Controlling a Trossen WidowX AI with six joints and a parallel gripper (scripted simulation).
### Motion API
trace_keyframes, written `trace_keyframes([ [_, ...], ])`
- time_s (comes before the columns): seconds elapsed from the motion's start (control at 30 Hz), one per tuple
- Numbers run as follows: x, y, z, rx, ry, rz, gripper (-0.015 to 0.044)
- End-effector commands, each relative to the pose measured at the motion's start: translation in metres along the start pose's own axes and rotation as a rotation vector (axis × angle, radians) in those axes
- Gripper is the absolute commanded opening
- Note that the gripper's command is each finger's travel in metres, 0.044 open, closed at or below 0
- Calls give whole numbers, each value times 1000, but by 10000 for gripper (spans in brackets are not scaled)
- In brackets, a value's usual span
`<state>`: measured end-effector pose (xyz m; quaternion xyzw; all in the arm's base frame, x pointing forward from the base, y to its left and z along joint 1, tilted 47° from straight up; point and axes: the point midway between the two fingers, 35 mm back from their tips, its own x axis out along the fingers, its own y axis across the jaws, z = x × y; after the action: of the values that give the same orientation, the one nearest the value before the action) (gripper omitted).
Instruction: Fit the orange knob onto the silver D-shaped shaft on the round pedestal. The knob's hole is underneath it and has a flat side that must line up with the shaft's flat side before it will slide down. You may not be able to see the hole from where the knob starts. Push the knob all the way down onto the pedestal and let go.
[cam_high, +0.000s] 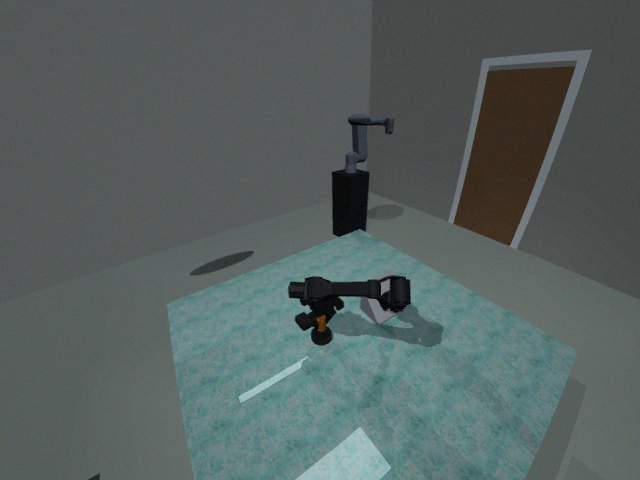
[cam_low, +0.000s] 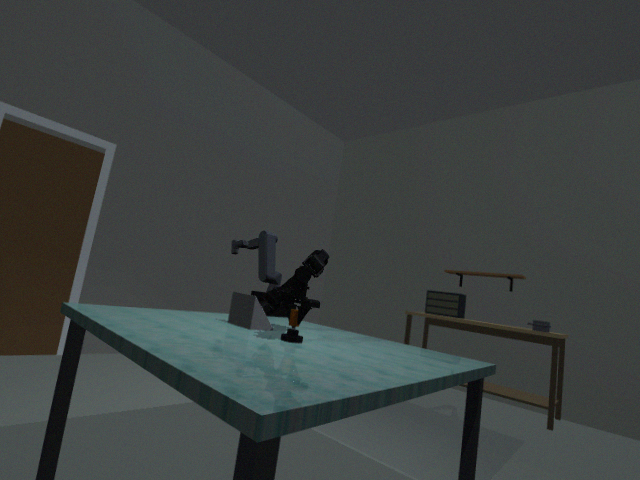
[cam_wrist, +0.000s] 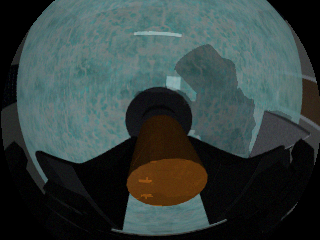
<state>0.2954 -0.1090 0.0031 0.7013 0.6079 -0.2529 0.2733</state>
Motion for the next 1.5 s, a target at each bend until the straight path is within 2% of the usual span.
trace_keyframes([
  [0.0, 1, 0, 0, 4, 2, 3, 0],
  [0.83, 14, 0, 0, -7, -1, 1, 0],
  [1.37, 14, 0, 0, -7, -1, 1, 420],
  [1.4, 14, 0, 0, -7, -1, 1, 440],
  [1.47, 14, 0, 0, -7, -1, 1, 440],
])
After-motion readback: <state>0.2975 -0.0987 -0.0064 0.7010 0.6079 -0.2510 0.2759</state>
